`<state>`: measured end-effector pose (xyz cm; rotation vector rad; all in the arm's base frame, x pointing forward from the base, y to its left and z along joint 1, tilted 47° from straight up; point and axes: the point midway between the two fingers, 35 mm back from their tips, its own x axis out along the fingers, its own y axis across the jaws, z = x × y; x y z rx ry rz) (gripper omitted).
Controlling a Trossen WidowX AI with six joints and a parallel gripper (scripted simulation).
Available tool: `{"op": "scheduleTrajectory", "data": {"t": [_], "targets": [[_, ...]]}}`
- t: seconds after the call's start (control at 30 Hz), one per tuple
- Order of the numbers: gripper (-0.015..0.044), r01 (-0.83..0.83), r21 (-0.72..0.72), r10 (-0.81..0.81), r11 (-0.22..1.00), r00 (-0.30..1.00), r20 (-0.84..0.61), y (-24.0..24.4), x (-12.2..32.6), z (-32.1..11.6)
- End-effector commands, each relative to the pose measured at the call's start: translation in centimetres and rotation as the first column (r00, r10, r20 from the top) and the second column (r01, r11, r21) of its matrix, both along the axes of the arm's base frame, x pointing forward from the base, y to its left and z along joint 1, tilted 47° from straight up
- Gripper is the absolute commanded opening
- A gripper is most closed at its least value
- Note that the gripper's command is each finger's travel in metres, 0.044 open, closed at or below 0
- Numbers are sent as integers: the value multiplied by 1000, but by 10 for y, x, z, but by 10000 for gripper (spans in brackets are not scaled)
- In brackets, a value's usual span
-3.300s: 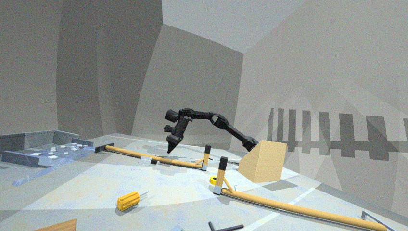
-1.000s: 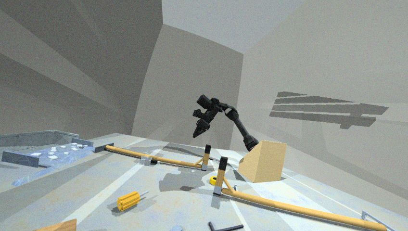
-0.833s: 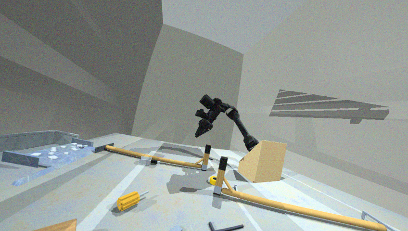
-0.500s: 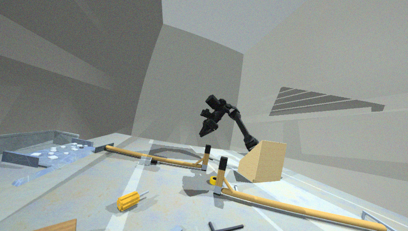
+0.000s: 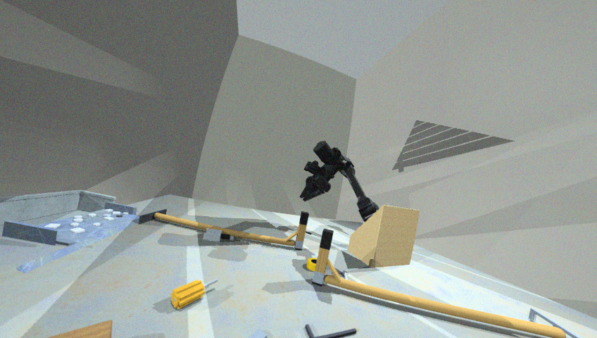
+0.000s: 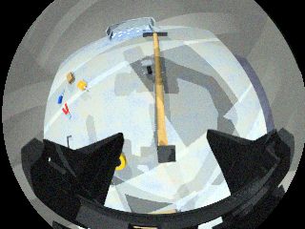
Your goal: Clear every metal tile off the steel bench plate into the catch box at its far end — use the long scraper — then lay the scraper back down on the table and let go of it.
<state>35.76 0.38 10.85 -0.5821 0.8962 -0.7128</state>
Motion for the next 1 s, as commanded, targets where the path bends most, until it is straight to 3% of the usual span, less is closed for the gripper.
{"op": "scheduleTrajectory", "data": {"t": [0.0, 0.53, 0.97], "targets": [[440, -12, -5, 12, 1000, 1000, 11, 2, -11, -2], [440, -65, -18, 66, 998, 997, 44, 6, -50, -10], [440, -67, -18, 68, 998, 997, 45, -13, -54, -29]]}}
